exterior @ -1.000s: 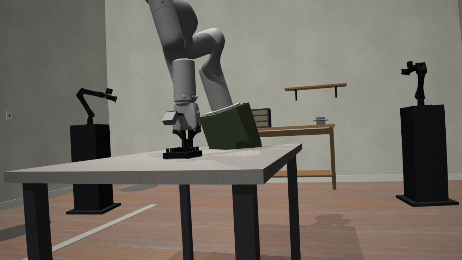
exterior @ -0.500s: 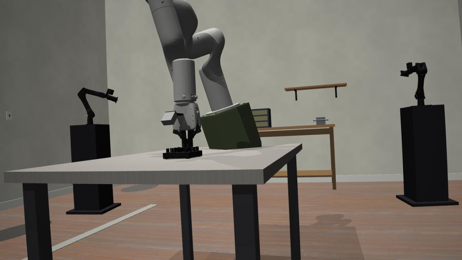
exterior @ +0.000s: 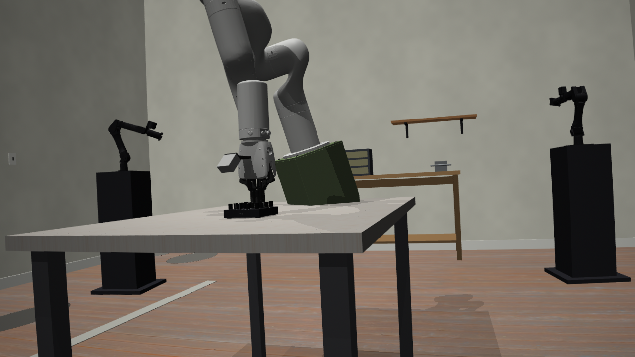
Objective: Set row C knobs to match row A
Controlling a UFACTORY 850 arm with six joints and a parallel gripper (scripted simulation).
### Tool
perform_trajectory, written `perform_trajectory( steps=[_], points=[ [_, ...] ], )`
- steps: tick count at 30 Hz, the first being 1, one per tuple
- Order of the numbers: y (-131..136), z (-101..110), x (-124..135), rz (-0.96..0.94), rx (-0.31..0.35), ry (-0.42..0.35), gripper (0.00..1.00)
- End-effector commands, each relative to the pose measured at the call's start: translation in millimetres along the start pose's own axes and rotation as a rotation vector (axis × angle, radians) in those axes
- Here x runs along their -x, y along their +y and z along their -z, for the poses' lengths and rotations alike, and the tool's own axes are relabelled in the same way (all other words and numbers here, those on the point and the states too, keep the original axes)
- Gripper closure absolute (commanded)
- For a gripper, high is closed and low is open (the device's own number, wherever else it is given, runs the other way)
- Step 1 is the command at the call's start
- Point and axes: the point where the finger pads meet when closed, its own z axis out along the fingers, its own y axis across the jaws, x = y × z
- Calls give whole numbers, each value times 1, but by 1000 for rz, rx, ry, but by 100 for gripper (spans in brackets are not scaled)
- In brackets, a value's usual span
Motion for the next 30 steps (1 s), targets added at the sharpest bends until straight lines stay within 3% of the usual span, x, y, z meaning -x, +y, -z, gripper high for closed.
perform_trajectory(
  steps=[1,30],
  points=[
    [0,0,-1,-82,-3,6,92],
    [0,0,-1,-699,-5,5,92]
  ],
)
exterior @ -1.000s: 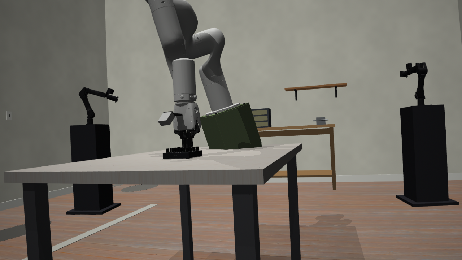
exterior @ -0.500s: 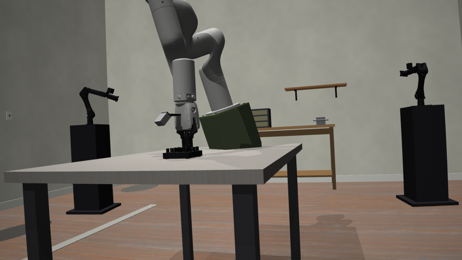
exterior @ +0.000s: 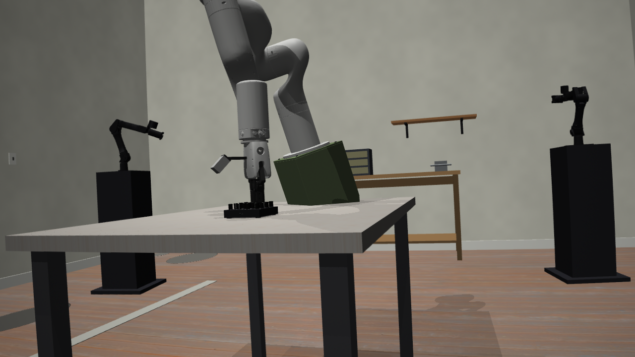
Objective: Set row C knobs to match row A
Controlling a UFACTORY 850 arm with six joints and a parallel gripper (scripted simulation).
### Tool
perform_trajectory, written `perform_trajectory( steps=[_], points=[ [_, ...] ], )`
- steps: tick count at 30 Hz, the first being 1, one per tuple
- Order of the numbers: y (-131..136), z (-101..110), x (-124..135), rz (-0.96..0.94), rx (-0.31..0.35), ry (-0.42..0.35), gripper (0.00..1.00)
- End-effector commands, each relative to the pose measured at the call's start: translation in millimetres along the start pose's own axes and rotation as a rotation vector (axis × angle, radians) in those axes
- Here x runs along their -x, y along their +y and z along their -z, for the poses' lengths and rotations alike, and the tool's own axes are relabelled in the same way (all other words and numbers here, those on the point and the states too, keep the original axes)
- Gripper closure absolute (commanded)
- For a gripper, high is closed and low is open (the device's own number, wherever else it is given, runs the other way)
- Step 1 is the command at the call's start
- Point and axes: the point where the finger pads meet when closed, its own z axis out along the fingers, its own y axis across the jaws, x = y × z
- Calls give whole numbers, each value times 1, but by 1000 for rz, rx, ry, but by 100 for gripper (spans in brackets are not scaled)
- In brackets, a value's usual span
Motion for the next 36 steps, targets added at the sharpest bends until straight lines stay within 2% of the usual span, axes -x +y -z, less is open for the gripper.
perform_trajectory(
  steps=[1,24,36],
  points=[
    [-1,0,0,-131,-20,11,92],
    [-1,0,0,-623,-22,6,92],
    [-1,0,0,-770,-23,4,92]
  ],
)
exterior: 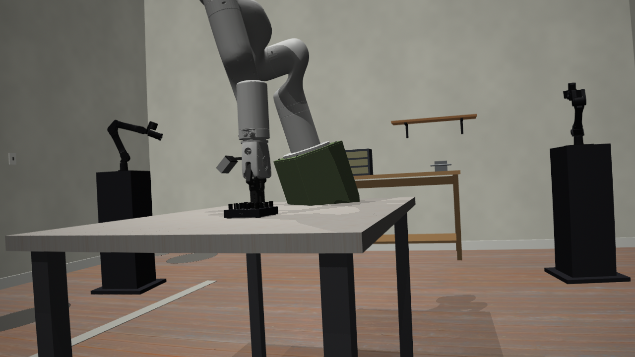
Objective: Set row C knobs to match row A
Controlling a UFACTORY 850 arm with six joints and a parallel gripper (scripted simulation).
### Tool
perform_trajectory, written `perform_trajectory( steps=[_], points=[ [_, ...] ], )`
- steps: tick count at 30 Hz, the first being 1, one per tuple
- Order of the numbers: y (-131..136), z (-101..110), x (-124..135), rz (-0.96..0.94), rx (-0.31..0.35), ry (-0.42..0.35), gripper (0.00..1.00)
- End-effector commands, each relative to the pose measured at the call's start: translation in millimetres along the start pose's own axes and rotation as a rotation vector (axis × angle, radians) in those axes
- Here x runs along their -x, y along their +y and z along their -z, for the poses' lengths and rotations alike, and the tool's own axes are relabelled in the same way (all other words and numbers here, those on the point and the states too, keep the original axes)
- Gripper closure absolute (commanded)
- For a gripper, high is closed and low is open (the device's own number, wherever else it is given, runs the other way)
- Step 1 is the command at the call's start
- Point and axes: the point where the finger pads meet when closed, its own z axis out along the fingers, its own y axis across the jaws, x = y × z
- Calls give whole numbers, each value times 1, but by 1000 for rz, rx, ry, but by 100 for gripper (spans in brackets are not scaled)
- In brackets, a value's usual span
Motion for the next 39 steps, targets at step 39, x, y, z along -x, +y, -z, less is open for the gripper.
perform_trajectory(
  steps=[39],
  points=[
    [-1,0,0,-146,-19,-5,81]
  ],
)
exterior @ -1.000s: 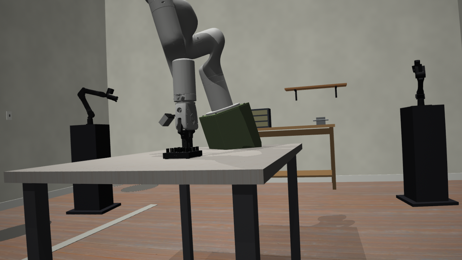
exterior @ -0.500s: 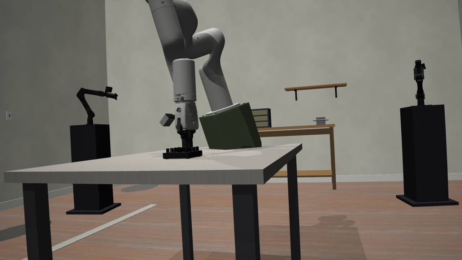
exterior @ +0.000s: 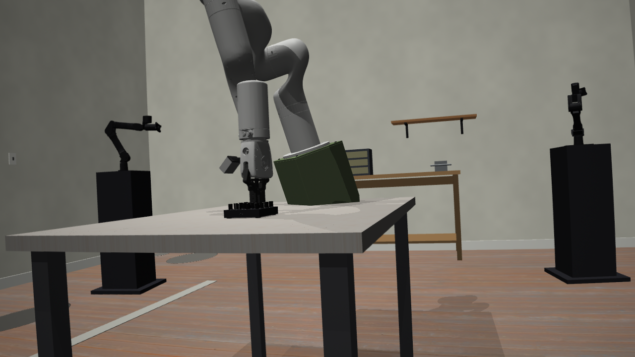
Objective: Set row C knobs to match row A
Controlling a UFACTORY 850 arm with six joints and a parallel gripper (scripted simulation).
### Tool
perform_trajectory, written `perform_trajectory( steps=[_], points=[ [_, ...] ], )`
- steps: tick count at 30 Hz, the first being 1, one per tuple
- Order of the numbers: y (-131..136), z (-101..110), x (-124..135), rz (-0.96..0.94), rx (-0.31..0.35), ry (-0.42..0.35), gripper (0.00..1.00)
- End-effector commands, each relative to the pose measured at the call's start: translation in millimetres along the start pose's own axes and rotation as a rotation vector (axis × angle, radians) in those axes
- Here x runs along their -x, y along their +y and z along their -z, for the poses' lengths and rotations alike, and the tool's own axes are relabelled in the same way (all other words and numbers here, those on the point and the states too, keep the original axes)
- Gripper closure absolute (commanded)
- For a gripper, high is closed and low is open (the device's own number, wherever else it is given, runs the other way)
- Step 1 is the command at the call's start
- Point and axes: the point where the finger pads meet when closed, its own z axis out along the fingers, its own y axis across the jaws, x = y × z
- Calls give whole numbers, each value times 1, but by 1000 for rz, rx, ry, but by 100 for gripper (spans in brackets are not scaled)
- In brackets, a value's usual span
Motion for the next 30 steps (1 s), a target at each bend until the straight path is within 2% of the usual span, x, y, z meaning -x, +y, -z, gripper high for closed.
perform_trajectory(
  steps=[1,22,30],
  points=[
    [0,0,0,0,-1,0,81],
    [0,1,0,0,-1,0,81],
    [0,17,0,0,-1,0,81]
  ],
)
